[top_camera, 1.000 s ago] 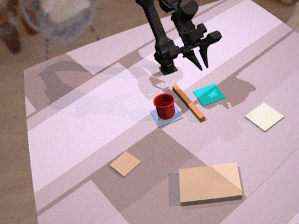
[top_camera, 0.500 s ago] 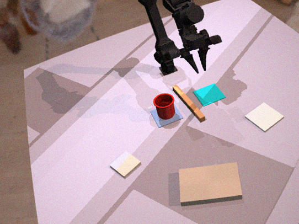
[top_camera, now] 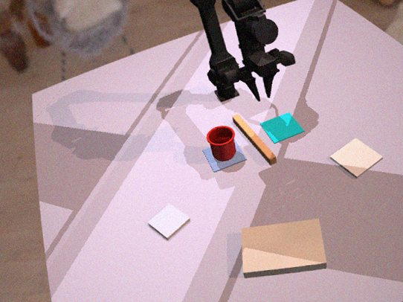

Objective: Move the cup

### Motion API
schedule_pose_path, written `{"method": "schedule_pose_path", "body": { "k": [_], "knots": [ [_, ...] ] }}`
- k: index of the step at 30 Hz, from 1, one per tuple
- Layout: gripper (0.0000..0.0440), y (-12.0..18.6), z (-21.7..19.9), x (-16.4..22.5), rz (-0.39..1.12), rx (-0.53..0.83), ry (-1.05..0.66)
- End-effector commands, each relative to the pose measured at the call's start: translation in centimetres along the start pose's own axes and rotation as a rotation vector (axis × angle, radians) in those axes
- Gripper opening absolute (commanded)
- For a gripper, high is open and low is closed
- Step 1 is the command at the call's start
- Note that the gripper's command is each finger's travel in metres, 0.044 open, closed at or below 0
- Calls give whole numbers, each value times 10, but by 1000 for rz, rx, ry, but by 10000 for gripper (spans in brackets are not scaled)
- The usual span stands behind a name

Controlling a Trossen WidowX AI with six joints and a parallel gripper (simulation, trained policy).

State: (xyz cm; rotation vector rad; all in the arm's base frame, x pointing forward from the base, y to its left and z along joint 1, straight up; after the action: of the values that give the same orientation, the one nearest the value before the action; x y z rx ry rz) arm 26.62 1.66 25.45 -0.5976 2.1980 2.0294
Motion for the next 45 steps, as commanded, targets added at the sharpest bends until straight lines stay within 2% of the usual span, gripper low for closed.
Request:
{"method": "schedule_pose_path", "body": {
  "k": [1,20,45],
  "knots": [
    [112,-1,-4,1,61,1,19],
    [109,-25,-28,18,315,-20,83],
    [170,-78,-58,48,445,-55,123]
  ]
}}
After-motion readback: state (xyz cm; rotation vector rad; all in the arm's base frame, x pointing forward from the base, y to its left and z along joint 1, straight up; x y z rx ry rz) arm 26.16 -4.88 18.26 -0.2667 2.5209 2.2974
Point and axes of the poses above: the point midway between the two fingers, 35 mm back from their tips, its own y axis back along the fingers, its own z axis across the jaws, x = y × z, the point moved 5 cm from there along y, back along the fingers, and after that the axes turned 11 degrees about y, right-handed, at the moved point
